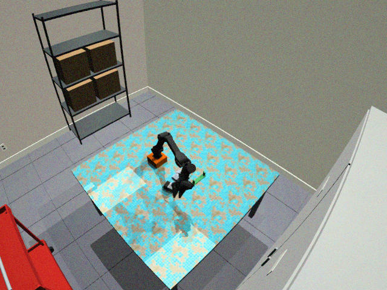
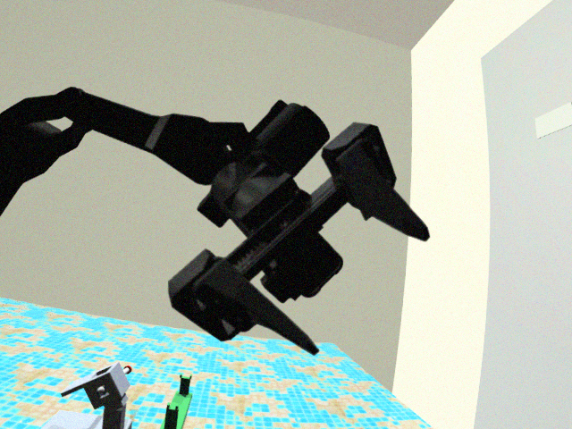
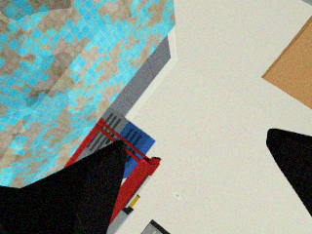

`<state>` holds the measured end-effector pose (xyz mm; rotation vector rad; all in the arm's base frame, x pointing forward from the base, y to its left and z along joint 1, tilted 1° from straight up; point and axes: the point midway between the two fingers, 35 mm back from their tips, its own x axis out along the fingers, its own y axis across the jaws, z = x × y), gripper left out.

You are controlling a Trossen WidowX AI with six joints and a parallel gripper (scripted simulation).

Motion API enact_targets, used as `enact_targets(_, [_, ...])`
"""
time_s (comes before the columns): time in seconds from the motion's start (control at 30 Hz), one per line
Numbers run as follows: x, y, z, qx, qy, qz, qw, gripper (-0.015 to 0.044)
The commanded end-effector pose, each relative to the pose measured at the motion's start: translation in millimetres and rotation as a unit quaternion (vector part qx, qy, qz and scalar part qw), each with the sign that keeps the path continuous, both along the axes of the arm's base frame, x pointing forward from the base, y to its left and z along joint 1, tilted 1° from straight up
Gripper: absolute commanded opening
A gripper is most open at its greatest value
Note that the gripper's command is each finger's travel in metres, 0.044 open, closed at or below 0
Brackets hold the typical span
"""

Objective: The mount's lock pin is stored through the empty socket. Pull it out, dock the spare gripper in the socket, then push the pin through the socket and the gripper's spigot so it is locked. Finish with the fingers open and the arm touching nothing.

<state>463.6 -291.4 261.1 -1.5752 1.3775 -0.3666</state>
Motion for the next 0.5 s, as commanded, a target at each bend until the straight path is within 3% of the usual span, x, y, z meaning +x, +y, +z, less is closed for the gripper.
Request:
enact_targets(0.0, [0.6,2.6,-1.0,0.003,0.002,0.004,1.0,0.0374])
enact_targets(0.1, [6.6,39.2,-15.4,0.044,0.025,0.055,0.997,0.03])
enact_targets(0.27, [1.9,120.9,-46.3,0.139,0.083,0.151,0.975,0.03])
enact_targets(0.47, [-35.4,215.9,-78.5,0.255,0.165,0.234,0.923,0.03])
